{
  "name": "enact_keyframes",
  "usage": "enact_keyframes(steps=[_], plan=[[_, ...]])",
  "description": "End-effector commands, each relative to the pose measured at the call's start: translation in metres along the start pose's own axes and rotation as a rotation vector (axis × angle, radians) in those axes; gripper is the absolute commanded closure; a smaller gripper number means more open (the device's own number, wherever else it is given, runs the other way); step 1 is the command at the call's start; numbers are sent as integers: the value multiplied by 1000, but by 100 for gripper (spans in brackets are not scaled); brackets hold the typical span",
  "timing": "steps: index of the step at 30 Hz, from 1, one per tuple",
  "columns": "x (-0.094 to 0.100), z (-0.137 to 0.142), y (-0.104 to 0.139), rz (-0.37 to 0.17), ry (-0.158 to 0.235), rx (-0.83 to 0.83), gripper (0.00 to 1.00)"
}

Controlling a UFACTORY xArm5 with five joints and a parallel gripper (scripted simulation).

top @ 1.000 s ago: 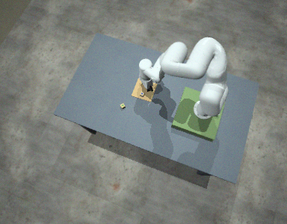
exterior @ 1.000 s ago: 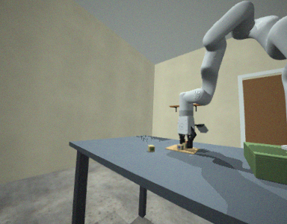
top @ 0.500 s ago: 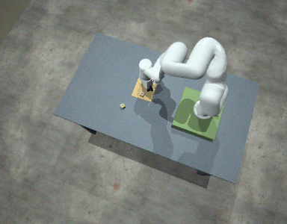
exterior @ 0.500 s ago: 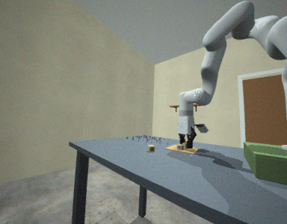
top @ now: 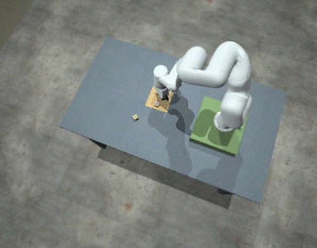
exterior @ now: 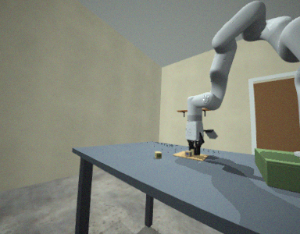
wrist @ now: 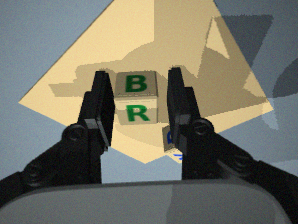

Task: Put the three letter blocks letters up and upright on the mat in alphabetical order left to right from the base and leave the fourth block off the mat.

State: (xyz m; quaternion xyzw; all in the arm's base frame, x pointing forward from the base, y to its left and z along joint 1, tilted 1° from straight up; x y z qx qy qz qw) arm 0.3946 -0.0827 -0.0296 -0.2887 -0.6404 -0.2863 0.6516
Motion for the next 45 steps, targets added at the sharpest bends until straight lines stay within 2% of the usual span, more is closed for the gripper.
enact_keyframes(steps=[1, 2, 3, 40, 45], plan=[[1, -1, 1, -2, -3, 0, 58], [1, -1, 1, -2, -3, 0, 58], [1, -1, 1, -2, -3, 0, 79], [1, -1, 1, -2, -3, 0, 79], [15, -1, 1, -2, -3, 0, 79]])
Point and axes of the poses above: the point where the finger pads meet when closed, its own x axis back along the fingers, its own z axis across the jaws, y = z × x, the point moved 1 cm from there along x, back along the fingers, and after that the axes turned 5 degrees about -x, right-handed, at the moved point
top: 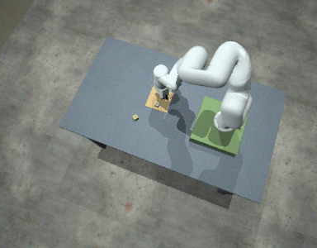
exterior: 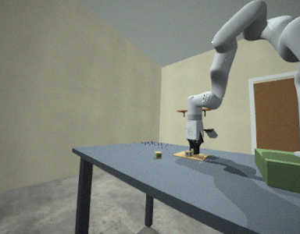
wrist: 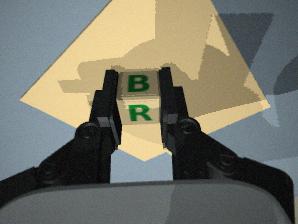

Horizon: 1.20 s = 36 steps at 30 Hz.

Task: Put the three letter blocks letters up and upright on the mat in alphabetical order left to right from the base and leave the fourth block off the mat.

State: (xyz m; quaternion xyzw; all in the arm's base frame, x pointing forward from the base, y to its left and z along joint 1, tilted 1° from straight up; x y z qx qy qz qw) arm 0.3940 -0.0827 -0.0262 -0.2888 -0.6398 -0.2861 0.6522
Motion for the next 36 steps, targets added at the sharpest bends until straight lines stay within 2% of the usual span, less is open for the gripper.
enact_keyframes(steps=[1, 10, 12, 15, 30, 36], plan=[[18, -2, 1, -3, -4, 0, 79], [82, -1, 1, -3, -4, 0, 79], [82, -1, 1, -3, -4, 0, 79], [93, -1, 1, -3, -4, 0, 79], [97, -1, 1, -3, -4, 5, 79], [97, -2, 0, -3, -4, 100, 79]])
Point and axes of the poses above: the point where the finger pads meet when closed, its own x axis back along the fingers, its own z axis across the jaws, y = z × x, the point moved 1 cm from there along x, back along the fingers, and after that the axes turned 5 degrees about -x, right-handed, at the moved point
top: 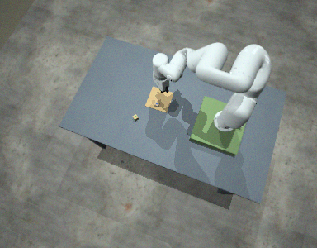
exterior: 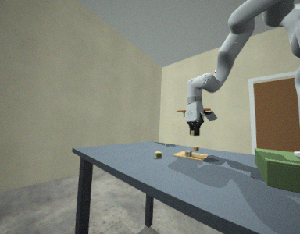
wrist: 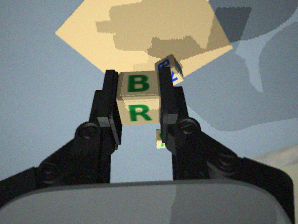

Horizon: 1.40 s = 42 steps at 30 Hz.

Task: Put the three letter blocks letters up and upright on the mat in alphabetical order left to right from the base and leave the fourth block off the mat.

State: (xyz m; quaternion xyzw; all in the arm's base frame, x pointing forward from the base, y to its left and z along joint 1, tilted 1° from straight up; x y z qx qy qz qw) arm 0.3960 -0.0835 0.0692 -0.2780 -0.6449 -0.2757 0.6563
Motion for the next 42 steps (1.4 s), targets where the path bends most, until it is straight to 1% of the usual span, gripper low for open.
enact_keyframes(steps=[1, 8, 10, 12, 25, 27, 28, 31, 42], plan=[[1, -2, 0, -2, -3, 100, 79], [1, -3, 0, -2, -3, 297, 79], [1, -3, 0, -2, -3, 297, 79], [1, -3, -1, -2, -4, 392, 79], [2, -5, -2, -1, -4, 718, 79], [2, -5, -2, -1, -4, 718, 79], [2, -6, -2, -1, -4, 795, 79], [2, -6, -3, -1, -4, 850, 79], [2, -8, -4, 0, -4, 1140, 79]])
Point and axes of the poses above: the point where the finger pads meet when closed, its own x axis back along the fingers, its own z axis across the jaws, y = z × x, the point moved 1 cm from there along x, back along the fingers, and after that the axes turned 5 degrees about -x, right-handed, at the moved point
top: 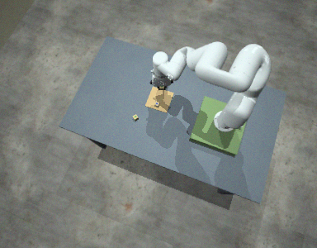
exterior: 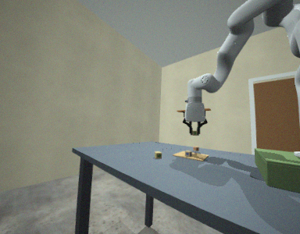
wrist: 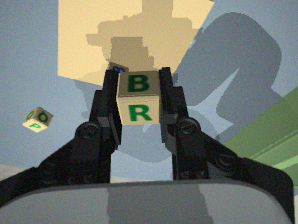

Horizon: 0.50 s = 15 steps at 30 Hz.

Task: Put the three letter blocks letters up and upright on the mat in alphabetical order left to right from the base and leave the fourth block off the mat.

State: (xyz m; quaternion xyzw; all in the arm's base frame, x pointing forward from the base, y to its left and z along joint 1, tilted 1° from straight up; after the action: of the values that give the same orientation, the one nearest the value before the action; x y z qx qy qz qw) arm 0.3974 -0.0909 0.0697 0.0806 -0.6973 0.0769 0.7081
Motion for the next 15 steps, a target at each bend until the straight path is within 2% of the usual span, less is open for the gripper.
enact_keyframes(steps=[1, 15], plan=[[1, -1, -1, 2, -3, 112, 79], [1, -1, -4, 2, -3, 483, 79]])
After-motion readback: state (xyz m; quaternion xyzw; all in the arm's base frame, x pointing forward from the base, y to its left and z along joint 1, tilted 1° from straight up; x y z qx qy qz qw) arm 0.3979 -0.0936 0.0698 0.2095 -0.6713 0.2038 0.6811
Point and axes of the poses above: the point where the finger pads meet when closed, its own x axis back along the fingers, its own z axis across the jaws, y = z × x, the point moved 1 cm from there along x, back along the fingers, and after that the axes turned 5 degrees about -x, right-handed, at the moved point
